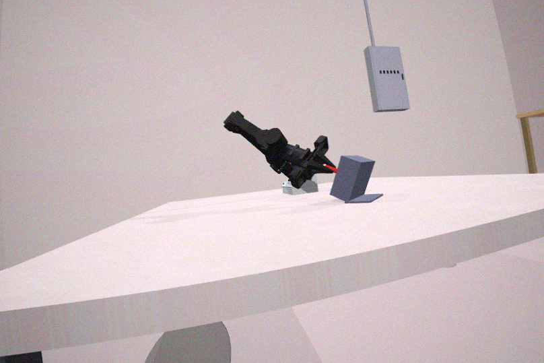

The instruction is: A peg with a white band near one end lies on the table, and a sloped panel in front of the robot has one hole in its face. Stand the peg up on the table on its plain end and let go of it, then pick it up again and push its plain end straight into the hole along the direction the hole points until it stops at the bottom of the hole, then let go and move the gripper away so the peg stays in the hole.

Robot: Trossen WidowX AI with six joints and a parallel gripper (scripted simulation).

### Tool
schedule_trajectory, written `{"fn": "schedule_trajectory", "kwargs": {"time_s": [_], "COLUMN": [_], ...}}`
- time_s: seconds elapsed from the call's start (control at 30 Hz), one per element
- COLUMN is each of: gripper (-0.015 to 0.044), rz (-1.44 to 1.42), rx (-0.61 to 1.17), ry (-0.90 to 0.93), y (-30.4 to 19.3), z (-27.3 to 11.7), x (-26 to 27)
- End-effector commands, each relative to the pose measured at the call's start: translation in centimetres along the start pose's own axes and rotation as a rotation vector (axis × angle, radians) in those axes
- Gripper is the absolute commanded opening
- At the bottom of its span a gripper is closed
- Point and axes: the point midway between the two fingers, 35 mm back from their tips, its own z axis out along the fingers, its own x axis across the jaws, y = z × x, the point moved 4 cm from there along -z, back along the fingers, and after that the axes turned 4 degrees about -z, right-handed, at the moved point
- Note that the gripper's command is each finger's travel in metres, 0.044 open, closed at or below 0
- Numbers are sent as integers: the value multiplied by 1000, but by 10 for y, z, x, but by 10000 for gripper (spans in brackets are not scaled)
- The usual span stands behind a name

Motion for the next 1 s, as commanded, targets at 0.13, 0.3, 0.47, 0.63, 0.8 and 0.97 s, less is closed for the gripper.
{"fn": "schedule_trajectory", "kwargs": {"time_s": [0.13,0.3,0.47,0.63,0.8,0.97], "gripper": [0,0,0,0,0,0], "rz": [4,4,4,4,4,4], "rx": [4,4,4,4,5,5], "ry": [3,3,3,3,3,3], "y": [-1,-1,-1,-1,-1,-2], "z": [4,7,9,12,14,15], "x": [0,0,0,0,0,1]}}
